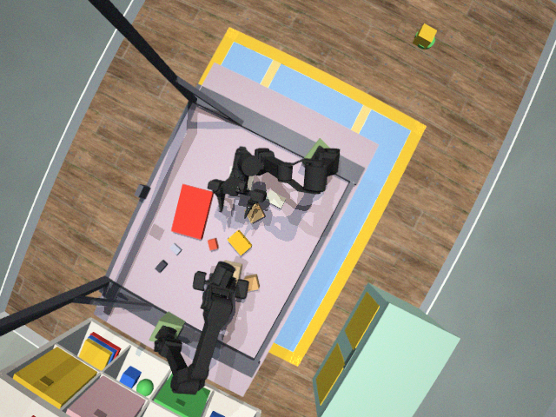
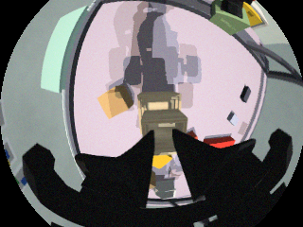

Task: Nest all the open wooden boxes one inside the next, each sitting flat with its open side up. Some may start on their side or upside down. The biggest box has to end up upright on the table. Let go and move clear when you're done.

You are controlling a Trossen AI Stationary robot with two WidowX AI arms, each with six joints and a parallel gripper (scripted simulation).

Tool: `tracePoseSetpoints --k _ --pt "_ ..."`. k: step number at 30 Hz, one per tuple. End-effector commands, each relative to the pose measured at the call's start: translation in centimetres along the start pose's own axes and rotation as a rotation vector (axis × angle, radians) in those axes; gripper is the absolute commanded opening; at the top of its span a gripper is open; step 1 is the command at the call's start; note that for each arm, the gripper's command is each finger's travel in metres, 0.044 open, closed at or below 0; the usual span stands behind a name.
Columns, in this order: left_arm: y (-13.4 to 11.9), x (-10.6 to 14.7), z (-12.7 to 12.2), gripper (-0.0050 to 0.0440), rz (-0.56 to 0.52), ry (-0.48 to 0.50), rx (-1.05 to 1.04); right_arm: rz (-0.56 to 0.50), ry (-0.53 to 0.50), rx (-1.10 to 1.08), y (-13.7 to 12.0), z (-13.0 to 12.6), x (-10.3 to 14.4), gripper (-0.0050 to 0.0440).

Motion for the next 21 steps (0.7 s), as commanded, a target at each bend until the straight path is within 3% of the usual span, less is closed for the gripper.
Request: tracePoseSetpoints --k 1,21 --pt "0.3 0.0 -0.1 0.04 -0.003 0.0 0.01 0.007 0.009 -0.026 0.0 0.2 0.3 0.018" --pt "0.3 0.0 -0.1 0.04 -0.003 0.0 0.01 -0.001 0.006 -0.021 0.1 0.1 -2.1 0.018"
Point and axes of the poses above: on each arm, the point midway between the two fingers, 35 mm back from their tips, its own x axis back along the fingers, its own z axis across the jaws, y = z × x, the point moved 9 cm from there along x, back along the fingers, and after that the axes turned 11 degrees about x, right-handed, at the moved point
